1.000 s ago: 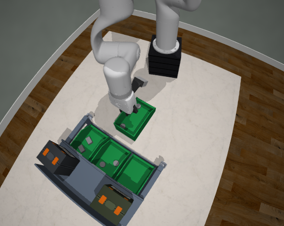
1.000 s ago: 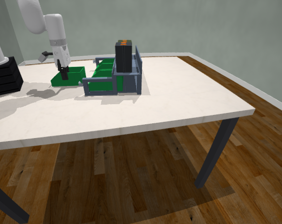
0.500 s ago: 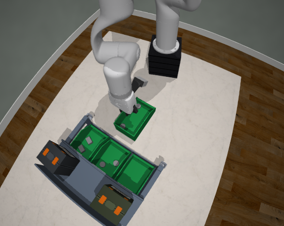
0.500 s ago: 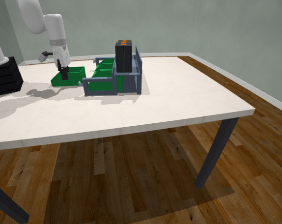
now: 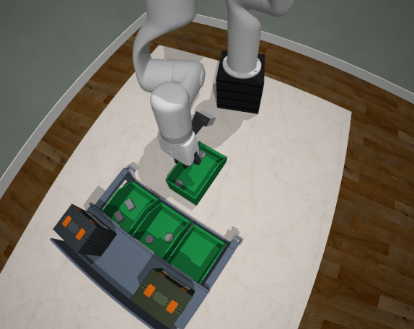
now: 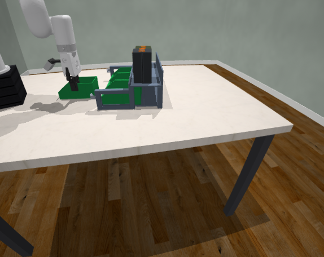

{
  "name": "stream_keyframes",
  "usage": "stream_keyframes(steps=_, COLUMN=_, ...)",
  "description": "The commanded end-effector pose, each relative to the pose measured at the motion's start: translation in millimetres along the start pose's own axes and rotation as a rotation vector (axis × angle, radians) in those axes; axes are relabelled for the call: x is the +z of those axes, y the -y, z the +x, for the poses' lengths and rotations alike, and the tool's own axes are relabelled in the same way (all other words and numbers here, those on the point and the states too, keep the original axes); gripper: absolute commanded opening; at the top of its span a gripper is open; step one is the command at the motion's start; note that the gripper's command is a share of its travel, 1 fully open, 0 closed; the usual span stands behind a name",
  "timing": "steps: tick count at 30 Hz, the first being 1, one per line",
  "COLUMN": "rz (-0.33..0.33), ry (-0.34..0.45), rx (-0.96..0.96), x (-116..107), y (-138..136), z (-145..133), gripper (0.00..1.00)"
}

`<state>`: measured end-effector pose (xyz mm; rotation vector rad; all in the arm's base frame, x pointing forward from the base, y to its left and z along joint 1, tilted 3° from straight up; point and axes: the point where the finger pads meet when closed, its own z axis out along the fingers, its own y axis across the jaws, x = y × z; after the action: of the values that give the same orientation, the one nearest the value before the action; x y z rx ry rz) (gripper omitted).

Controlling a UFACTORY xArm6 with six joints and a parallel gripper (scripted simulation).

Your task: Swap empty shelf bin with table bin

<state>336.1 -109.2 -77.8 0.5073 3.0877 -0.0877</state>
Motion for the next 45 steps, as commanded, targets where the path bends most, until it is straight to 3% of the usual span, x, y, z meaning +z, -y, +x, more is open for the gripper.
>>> stream_keyframes(steps=1, rz=0.0, ry=0.003, rx=0.0, x=-2.1, y=0.0, z=-1.2, gripper=0.26)
stream_keyframes(steps=21, rz=-0.001, ry=0.003, rx=0.0, x=-17.3, y=0.0, z=-1.2, gripper=0.26)
stream_keyframes(steps=45, rz=-0.001, ry=0.003, rx=0.0, x=-61.0, y=0.0, z=-1.1, gripper=0.26)
